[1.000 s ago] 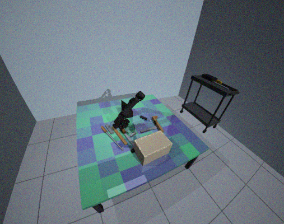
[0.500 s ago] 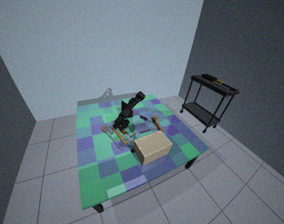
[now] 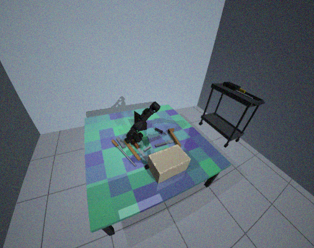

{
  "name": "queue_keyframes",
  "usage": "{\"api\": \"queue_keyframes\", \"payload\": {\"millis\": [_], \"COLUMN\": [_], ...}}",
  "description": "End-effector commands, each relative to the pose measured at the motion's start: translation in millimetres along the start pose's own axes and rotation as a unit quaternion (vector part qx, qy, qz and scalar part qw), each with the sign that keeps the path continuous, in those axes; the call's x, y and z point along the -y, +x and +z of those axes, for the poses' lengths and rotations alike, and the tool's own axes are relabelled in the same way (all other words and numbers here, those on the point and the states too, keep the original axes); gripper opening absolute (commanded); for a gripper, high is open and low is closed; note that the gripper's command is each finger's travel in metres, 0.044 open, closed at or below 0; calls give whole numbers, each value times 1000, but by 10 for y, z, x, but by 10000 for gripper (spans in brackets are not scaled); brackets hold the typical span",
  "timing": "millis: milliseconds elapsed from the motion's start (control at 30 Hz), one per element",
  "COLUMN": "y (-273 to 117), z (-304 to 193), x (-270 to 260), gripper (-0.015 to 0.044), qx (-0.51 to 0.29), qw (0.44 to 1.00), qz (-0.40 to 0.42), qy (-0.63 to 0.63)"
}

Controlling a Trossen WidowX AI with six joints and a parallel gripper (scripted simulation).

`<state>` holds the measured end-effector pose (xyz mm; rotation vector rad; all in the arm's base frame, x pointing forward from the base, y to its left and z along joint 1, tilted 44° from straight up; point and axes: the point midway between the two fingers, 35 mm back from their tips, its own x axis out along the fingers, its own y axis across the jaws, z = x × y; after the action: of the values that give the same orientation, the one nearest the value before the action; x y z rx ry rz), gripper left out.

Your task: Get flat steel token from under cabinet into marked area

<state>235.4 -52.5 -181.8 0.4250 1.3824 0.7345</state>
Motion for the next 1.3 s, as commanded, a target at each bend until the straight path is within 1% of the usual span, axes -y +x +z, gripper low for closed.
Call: {"api": "queue_keyframes", "payload": {"millis": [0,100,233,533,667,900,1267], "y": [15,36,15,15,15,15,13], "z": [1,-5,0,0,0,30,211], "x": [-10,-24,-5,-5,-5,-6,-2], "gripper": [270,270,165,105,0,0,0], "qx": [3,3,1,1,1,2,3], "qw": [1000,1000,1000,1000,1000,1000,1000], "qz": [2,2,-1,-1,-1,0,1], "qy": [2,5,0,0,0,4,7]}}
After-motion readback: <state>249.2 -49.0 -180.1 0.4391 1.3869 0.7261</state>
